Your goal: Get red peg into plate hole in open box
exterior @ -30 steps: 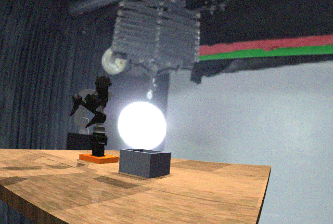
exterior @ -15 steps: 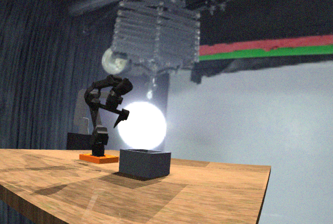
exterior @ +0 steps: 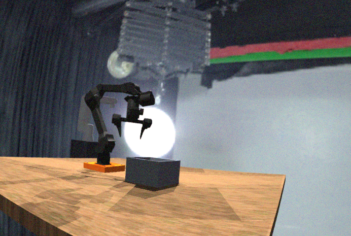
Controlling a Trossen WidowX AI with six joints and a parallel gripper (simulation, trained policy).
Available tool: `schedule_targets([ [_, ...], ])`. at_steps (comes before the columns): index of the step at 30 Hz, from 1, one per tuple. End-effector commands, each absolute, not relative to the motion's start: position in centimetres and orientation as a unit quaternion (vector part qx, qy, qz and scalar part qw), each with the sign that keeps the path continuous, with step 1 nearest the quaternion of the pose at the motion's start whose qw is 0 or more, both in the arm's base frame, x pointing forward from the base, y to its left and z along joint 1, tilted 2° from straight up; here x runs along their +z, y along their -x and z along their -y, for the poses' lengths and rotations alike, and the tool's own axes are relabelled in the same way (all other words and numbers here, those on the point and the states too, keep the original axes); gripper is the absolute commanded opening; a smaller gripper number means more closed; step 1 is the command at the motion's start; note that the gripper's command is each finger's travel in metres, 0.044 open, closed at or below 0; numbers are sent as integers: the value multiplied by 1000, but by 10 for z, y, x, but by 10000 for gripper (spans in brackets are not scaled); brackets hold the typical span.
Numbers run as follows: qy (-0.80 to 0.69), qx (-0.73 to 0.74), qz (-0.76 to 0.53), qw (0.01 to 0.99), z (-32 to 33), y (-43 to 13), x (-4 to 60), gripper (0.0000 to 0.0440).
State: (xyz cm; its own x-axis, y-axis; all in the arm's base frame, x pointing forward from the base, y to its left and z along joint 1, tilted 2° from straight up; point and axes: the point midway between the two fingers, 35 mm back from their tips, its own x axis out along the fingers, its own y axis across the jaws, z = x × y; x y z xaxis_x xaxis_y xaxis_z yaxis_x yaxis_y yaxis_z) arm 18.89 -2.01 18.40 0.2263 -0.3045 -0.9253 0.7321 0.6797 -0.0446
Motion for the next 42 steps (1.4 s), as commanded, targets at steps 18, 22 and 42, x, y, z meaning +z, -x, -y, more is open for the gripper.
schedule_targets([
  [18,-291,-348,-575,681,-75,-175,105,440],
  [22,-307,-344,-575,676,-87,-176,87,440],
  [42,-367,-331,-584,644,-112,-172,25,261],
])
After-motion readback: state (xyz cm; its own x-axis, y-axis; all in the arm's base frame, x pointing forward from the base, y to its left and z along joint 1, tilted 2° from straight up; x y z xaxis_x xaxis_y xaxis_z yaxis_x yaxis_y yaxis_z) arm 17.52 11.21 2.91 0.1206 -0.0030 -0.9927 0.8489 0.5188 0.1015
